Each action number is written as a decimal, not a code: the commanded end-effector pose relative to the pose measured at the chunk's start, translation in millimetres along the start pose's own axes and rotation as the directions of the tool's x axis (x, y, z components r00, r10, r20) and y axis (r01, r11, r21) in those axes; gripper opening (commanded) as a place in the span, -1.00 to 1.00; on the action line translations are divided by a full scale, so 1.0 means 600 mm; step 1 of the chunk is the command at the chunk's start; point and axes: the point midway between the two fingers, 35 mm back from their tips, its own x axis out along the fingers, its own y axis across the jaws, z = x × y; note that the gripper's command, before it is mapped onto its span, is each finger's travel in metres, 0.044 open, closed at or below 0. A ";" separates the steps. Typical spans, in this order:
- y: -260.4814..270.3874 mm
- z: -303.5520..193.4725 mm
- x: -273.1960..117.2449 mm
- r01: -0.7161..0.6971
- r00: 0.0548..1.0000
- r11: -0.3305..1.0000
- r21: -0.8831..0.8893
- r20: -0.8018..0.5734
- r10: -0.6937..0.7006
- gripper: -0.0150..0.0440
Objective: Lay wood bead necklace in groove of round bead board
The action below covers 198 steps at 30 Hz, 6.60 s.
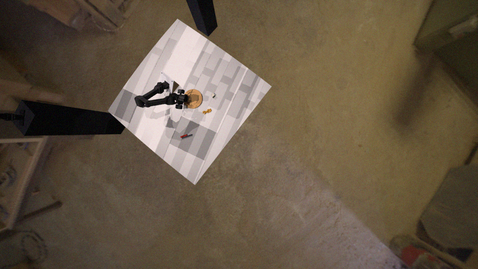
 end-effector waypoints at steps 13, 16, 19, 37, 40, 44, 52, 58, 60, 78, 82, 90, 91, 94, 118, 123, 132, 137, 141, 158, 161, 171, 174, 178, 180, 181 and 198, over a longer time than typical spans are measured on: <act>0.000 -0.001 0.001 0.000 1.000 1.000 0.001 -0.002 0.000 -0.49; 0.000 -0.001 0.001 0.000 1.000 1.000 0.001 -0.002 0.000 -0.49; 0.000 -0.001 0.001 0.000 1.000 1.000 0.001 -0.002 0.000 -0.49; -0.001 -0.002 -0.023 0.005 1.000 1.000 -0.001 -0.004 -0.005 -0.49; -0.001 0.002 -0.023 0.005 1.000 1.000 -0.001 -0.004 -0.005 -0.49; -0.001 0.022 -0.025 0.005 1.000 1.000 -0.001 -0.003 -0.005 -0.49; 0.001 0.064 -0.026 0.005 1.000 1.000 0.000 -0.002 -0.005 -0.49; 0.005 0.096 -0.025 0.005 1.000 1.000 0.001 -0.001 -0.005 -0.49; 0.006 0.105 -0.024 0.005 1.000 1.000 0.001 -0.001 -0.005 -0.49; 0.007 0.110 -0.009 0.005 1.000 1.000 0.004 0.002 -0.005 -0.22; 0.007 0.110 -0.009 0.005 1.000 1.000 0.004 0.002 -0.005 0.13; 0.007 0.109 -0.016 0.005 1.000 1.000 0.003 0.001 -0.005 0.84; 0.007 0.109 -0.020 0.005 1.000 1.000 0.002 0.000 -0.005 0.93; 0.006 0.108 -0.017 0.005 1.000 1.000 0.001 -0.002 -0.005 1.00; 0.006 0.108 -0.024 0.005 1.000 1.000 0.001 -0.001 -0.005 1.00; 0.001 0.107 -0.027 0.005 1.000 0.998 0.065 0.000 -0.005 0.82; -0.056 0.099 -0.063 0.005 1.000 0.701 0.714 -0.001 -0.006 0.02; -0.056 0.099 -0.063 0.005 1.000 0.701 0.714 -0.001 -0.006 -0.08; -0.056 0.099 -0.053 0.005 1.000 0.701 0.714 -0.001 -0.006 -0.08; -0.056 0.101 -0.022 0.001 1.000 0.700 0.714 0.003 -0.005 -0.08; -0.056 0.101 -0.014 0.003 1.000 0.700 0.714 0.002 -0.005 -0.08; -0.055 0.100 0.000 0.000 1.000 0.699 0.716 0.002 -0.002 -0.17; -0.055 0.100 0.000 0.000 1.000 0.699 0.716 0.002 -0.002 -0.44; -0.055 0.100 0.000 0.000 1.000 0.699 0.716 0.002 -0.002 -0.49; -0.055 0.100 0.000 0.000 1.000 0.699 0.716 0.002 -0.002 -0.49; -0.055 0.100 0.000 0.000 1.000 0.699 0.716 0.002 -0.002 -0.49; -0.055 0.100 0.000 0.000 1.000 0.699 0.716 0.002 -0.002 -0.49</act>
